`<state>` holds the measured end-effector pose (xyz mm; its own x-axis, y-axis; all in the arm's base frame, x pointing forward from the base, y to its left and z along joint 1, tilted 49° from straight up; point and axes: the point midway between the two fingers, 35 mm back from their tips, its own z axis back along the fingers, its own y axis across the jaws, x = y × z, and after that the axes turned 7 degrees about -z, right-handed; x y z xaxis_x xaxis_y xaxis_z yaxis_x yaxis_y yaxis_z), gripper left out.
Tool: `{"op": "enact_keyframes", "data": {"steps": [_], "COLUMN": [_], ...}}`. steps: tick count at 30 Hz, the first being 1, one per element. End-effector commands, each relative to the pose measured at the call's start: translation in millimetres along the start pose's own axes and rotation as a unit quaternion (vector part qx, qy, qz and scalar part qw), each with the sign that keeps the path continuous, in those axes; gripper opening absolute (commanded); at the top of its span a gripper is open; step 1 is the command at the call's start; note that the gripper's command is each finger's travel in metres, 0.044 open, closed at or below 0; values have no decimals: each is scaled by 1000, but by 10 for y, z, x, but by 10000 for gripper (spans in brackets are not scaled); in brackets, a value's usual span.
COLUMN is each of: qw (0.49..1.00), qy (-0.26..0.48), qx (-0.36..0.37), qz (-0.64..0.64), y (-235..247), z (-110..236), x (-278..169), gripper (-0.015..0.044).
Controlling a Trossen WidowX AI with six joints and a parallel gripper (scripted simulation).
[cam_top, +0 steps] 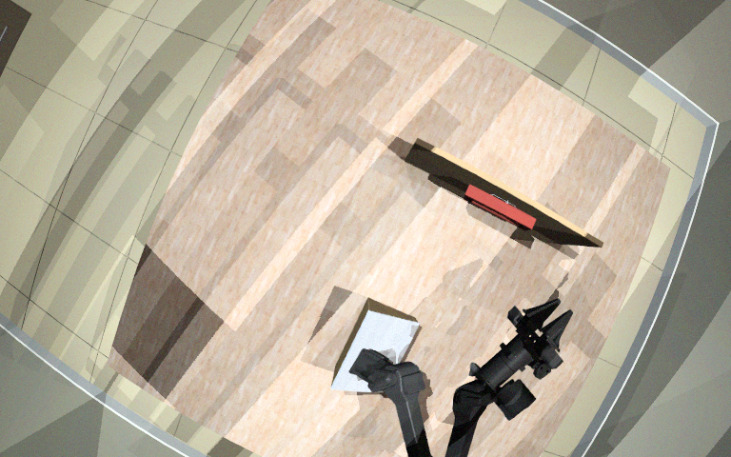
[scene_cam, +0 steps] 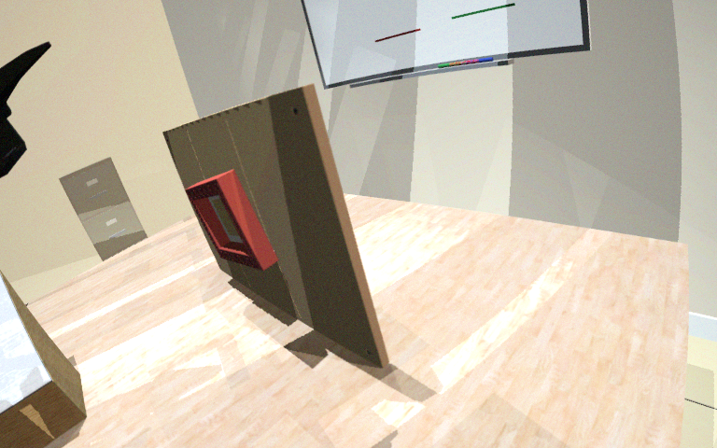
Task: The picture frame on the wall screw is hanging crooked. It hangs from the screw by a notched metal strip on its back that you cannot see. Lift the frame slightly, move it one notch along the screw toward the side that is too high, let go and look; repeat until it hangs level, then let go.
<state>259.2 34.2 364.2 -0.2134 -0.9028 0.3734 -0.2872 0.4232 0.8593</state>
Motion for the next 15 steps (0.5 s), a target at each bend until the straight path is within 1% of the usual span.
{"op": "enact_keyframes", "data": {"steps": [1, 5, 7, 15], "qw": [991, 969, 959, 958], "qy": [73, 145, 169, 172], "qx": [-39, -68, -75, -76], "qz": [101, 188, 215, 218], "y": [-586, -1129, -1300, -1323], "z": [139, 391, 495, 510], "x": [-454, -806, -906, -918], "gripper": [260, 260, 260, 260]}}
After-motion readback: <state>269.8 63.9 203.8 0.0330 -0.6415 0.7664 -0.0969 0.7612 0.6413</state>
